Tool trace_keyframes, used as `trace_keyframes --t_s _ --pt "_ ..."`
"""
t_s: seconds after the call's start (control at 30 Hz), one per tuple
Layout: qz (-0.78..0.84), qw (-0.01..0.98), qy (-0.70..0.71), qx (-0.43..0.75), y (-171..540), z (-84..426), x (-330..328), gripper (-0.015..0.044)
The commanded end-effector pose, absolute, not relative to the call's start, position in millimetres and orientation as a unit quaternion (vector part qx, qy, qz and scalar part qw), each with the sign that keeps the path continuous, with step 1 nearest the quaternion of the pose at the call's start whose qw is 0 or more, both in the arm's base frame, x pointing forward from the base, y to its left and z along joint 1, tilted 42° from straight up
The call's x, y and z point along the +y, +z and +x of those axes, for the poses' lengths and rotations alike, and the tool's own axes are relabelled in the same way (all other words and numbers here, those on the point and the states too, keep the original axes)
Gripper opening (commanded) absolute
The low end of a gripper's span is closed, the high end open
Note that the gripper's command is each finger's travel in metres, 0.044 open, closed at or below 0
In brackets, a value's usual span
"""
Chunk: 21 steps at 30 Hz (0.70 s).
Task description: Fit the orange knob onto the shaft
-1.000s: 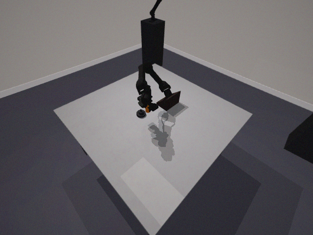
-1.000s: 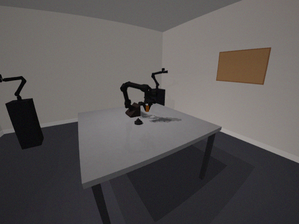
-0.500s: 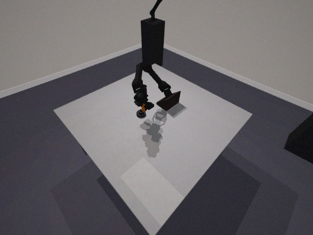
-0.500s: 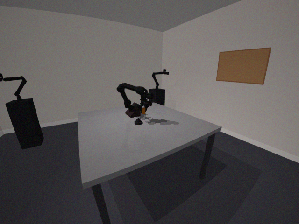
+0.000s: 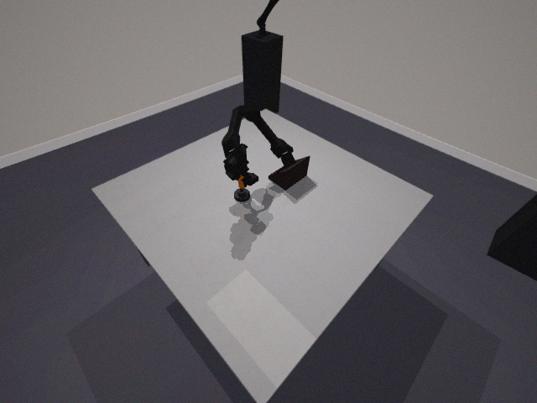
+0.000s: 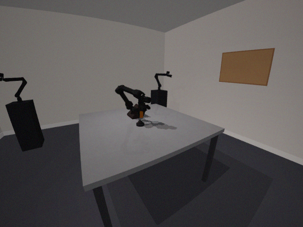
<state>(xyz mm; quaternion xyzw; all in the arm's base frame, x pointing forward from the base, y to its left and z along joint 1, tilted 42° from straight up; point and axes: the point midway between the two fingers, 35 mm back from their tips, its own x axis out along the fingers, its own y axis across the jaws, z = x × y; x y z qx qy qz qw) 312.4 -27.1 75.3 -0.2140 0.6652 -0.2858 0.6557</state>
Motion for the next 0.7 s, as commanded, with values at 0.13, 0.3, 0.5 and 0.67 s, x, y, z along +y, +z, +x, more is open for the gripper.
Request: trace_keyframes --t_s 0.13,0.3,0.5,0.67 --pt "-0.218 0.659 -0.285 0.661 81.3 308.4 -38.6 0.0" --pt "-0.218 0.659 -0.285 0.661 73.1 308.1 -45.7 0.0" --pt "-0.218 0.659 -0.285 0.661 63.0 307.1 -54.9 0.0" --pt "-0.216 0.66 -0.288 0.66 66.2 308.8 -52.2 0.0"
